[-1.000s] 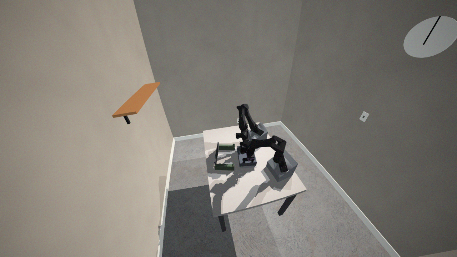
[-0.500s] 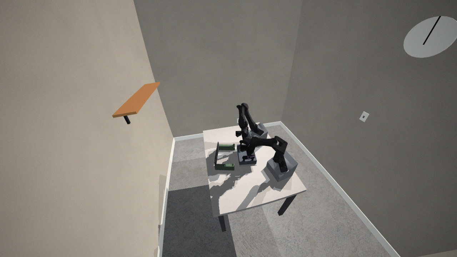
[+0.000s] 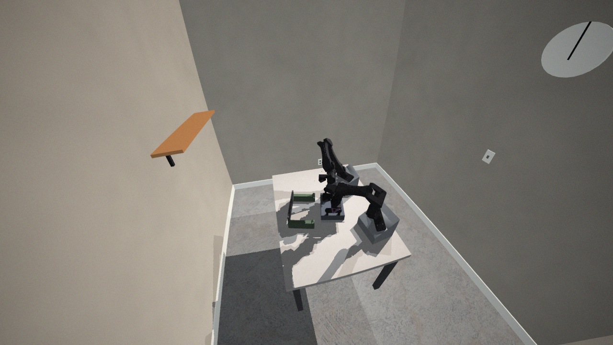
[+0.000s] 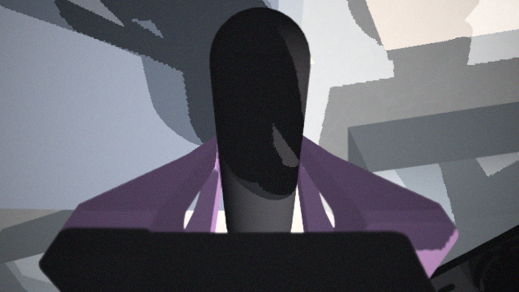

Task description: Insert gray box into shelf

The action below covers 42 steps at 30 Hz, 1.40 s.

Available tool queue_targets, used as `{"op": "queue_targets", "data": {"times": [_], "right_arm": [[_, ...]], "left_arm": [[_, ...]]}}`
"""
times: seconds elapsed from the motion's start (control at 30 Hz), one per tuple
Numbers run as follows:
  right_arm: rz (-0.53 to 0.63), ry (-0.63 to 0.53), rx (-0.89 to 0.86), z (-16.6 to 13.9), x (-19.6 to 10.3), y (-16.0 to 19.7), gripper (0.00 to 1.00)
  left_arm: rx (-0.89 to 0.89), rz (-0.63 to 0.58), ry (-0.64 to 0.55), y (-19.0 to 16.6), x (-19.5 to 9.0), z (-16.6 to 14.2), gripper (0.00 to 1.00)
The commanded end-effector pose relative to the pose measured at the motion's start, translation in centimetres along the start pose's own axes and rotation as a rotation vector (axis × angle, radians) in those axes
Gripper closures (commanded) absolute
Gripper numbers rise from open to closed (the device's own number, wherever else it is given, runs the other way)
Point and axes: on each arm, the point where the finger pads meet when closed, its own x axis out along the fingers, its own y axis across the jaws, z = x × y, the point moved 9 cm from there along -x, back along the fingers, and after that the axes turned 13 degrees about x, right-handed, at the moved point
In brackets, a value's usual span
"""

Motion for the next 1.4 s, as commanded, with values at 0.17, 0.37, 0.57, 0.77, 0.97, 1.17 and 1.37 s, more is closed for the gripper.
{"op": "queue_targets", "data": {"times": [0.17, 0.37, 0.57, 0.77, 0.97, 1.17, 1.37], "right_arm": [[0.091, 0.027, 0.038, 0.2, -1.9, 1.3, 0.84], [0.062, 0.004, 0.048, -0.5, -0.8, 1.1, 0.84], [0.061, 0.012, 0.028, 0.0, -0.2, 1.8, 0.84], [0.070, 0.022, 0.026, -0.3, 0.1, 0.7, 0.84], [0.087, 0.022, 0.034, 0.0, -0.6, 1.2, 0.84], [0.085, 0.020, 0.036, 0.2, -0.6, 1.2, 0.84], [0.082, 0.007, 0.050, 1.1, -0.6, 1.3, 0.84]], "left_arm": [[-0.019, -0.064, -0.103, -0.3, -1.2, 1.7, 0.84], [0.049, -0.054, -0.027, -1.2, 1.0, 0.4, 0.84], [-0.012, -0.060, -0.107, 0.6, -0.3, 2.1, 0.84], [-0.010, -0.029, -0.112, 0.2, -0.4, 1.8, 0.84], [-0.010, -0.044, -0.111, 0.0, -0.4, 1.8, 0.84], [-0.009, -0.054, -0.108, 0.0, -0.4, 1.9, 0.84], [0.002, -0.038, -0.094, 0.2, -0.1, 2.5, 0.84]]}}
